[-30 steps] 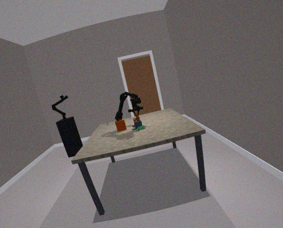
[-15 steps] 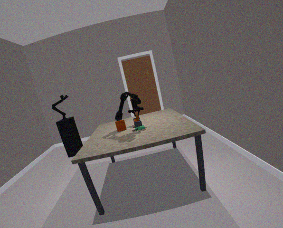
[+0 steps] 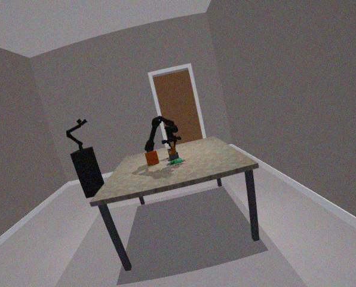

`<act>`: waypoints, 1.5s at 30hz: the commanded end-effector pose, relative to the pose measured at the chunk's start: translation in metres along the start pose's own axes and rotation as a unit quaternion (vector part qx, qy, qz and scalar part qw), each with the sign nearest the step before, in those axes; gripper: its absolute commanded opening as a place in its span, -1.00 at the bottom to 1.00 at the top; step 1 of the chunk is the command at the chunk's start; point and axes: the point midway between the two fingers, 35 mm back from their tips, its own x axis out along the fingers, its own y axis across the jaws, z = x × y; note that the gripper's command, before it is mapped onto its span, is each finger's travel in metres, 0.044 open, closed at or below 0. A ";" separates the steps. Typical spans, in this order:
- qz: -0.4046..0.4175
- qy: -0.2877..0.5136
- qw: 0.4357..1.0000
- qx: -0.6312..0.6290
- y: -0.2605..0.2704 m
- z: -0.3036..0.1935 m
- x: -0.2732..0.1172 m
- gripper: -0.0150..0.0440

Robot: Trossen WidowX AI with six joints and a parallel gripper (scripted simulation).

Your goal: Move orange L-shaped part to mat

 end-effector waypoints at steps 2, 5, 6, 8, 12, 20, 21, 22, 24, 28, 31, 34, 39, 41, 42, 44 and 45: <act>-0.001 0.004 1.000 0.002 -0.001 -0.002 0.010 -0.49; -0.001 0.004 1.000 0.002 -0.001 -0.002 0.015 -0.49; -0.001 0.004 1.000 0.002 -0.001 -0.002 0.016 -0.49; -0.001 0.004 1.000 0.002 -0.001 -0.002 0.019 -0.49; 0.000 0.004 1.000 0.002 -0.001 -0.002 0.025 -0.49; 0.000 0.004 1.000 0.002 -0.001 -0.002 0.037 -0.49; 0.000 0.004 1.000 0.002 -0.001 -0.002 0.039 -0.49; 0.000 0.004 1.000 0.002 -0.001 -0.002 0.040 -0.49; 0.000 0.005 1.000 0.002 -0.001 -0.002 0.043 -0.49; 0.000 0.005 1.000 0.002 -0.001 -0.002 0.049 -0.49; 0.000 0.005 1.000 0.002 -0.001 -0.002 0.054 -0.49; 0.000 0.005 1.000 0.002 -0.001 -0.002 0.059 -0.49; 0.000 0.005 1.000 0.002 -0.001 -0.003 0.065 -0.49; 0.000 0.005 1.000 0.002 -0.001 -0.003 0.065 -0.49; 0.000 0.005 1.000 0.002 -0.001 -0.003 0.065 -0.49; 0.000 0.005 1.000 0.002 -0.001 -0.003 0.065 -0.49; 0.000 0.005 1.000 0.002 -0.001 -0.003 0.065 -0.49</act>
